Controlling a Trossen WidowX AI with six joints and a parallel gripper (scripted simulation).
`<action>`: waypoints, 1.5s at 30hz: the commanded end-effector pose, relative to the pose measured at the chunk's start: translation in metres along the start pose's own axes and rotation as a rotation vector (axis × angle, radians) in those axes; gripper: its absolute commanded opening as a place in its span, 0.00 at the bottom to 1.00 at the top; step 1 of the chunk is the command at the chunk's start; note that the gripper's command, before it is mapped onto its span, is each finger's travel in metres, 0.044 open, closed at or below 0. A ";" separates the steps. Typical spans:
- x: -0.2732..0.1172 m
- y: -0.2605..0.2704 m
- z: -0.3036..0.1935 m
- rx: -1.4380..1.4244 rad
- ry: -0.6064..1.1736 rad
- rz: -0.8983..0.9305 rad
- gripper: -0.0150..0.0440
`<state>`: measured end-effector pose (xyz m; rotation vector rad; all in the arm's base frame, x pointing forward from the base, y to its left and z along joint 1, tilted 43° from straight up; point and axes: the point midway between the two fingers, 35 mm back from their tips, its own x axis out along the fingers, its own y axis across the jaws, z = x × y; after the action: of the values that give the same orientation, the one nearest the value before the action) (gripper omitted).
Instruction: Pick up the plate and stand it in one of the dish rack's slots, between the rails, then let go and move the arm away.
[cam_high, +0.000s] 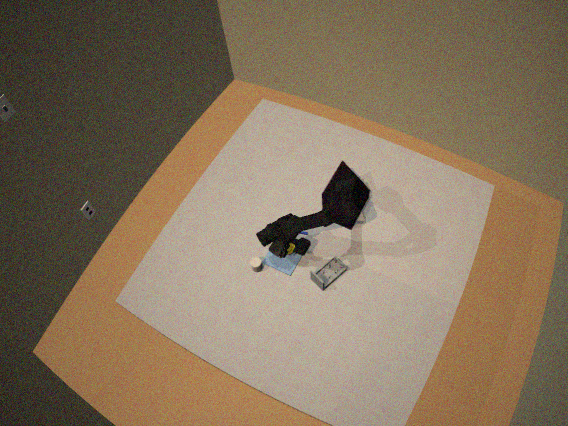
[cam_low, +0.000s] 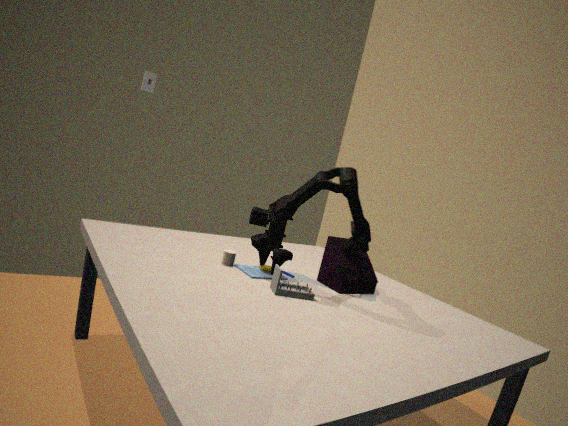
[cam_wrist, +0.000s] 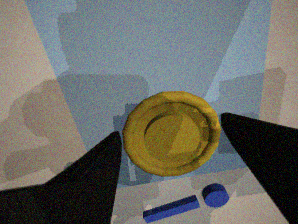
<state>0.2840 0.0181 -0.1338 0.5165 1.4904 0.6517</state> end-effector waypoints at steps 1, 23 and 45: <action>0.001 0.001 -0.002 0.007 0.001 0.004 0.85; -0.052 -0.007 0.009 0.008 -0.003 -0.009 0.25; -0.173 -0.009 0.008 0.008 0.002 -0.004 0.25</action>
<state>0.2974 -0.0983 -0.0201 0.5291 1.5002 0.6413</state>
